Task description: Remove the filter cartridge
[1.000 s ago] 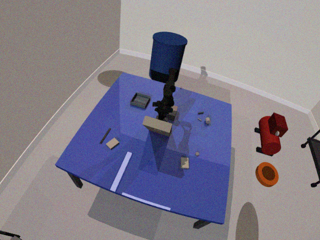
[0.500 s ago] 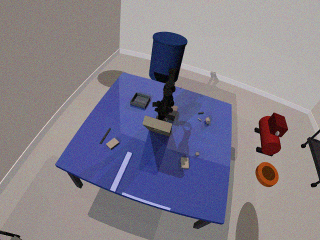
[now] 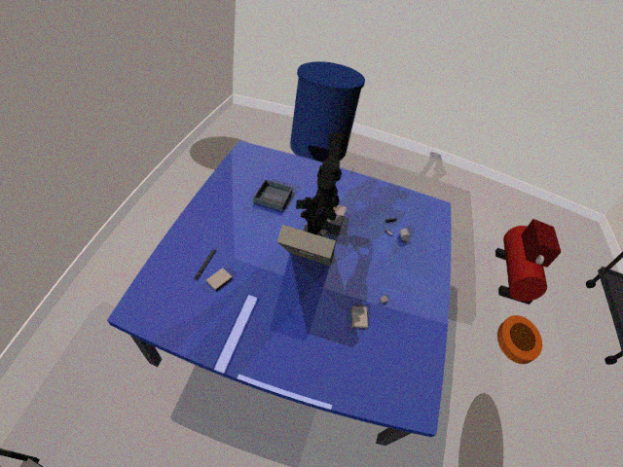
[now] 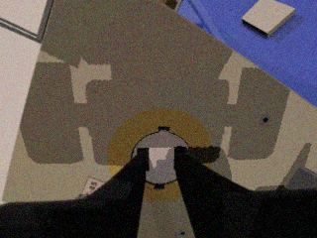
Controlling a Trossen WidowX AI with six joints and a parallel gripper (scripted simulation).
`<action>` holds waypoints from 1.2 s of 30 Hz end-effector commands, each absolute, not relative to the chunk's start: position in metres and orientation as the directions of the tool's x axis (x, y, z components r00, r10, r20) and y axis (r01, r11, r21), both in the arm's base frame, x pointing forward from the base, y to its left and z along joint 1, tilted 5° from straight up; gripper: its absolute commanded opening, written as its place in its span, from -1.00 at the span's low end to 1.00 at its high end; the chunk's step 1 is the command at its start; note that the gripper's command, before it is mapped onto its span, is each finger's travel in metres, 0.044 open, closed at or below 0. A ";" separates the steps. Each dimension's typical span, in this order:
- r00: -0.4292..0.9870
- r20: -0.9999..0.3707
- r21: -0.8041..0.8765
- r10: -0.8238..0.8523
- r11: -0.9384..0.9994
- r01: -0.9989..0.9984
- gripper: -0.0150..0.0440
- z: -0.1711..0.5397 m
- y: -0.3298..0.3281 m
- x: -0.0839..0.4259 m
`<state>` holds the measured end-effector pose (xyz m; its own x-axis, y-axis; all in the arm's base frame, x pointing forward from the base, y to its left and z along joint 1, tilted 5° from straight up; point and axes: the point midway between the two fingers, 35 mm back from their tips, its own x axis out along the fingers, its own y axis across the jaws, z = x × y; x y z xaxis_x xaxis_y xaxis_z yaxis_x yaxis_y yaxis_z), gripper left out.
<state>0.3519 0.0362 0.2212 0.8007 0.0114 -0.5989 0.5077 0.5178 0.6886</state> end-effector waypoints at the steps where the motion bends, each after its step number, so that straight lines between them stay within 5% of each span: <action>1: 0.797 -0.604 0.685 0.017 0.522 0.508 -0.12 0.217 0.037 0.354; 36: 0.797 -0.604 0.685 0.017 0.522 0.508 -0.12 0.211 0.037 0.363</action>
